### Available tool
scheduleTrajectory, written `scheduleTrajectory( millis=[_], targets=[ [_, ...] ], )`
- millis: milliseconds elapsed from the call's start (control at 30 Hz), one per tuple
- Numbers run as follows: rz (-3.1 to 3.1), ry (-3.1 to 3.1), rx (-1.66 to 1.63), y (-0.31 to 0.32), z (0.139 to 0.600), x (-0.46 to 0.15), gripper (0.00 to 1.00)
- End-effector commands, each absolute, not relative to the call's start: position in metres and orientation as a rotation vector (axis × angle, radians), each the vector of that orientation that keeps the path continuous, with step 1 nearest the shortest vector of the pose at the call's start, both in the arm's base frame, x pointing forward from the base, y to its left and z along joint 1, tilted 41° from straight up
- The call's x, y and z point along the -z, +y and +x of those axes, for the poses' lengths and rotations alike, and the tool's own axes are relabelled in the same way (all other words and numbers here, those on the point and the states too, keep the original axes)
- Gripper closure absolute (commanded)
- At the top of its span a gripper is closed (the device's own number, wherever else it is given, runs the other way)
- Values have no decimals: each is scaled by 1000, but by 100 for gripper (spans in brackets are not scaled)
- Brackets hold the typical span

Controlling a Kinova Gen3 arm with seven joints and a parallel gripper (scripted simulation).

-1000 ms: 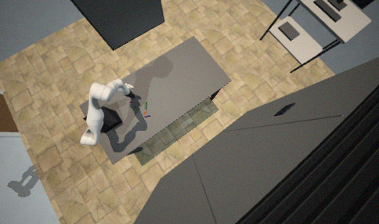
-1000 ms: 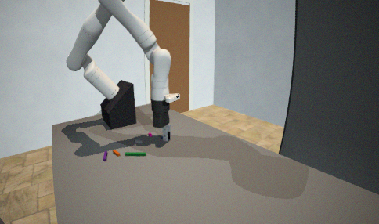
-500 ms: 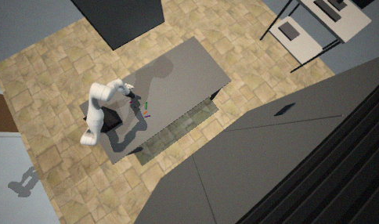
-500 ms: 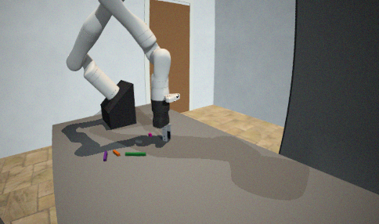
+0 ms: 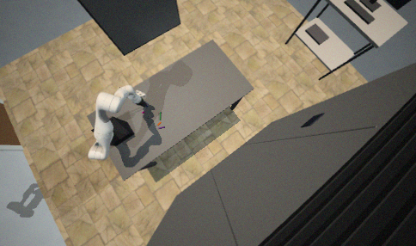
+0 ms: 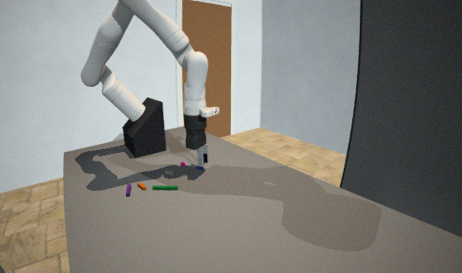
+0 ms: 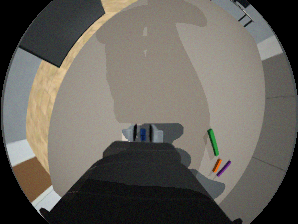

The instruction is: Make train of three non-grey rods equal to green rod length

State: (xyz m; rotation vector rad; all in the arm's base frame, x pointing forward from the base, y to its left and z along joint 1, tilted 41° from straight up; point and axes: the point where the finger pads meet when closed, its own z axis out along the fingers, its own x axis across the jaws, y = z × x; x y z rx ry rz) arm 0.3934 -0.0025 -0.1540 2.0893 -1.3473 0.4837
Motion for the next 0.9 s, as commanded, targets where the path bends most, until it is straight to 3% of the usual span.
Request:
scheduleTrajectory(
  millis=[0, 567, 600, 867],
  targets=[
    [2102, -1347, -489, 16, 398, 137, 46],
    [2098, -1342, -485, 42, 396, 105, 46],
    [2098, -1342, -485, 42, 396, 105, 0],
    [2098, -1342, -485, 42, 396, 105, 0]
  ],
)
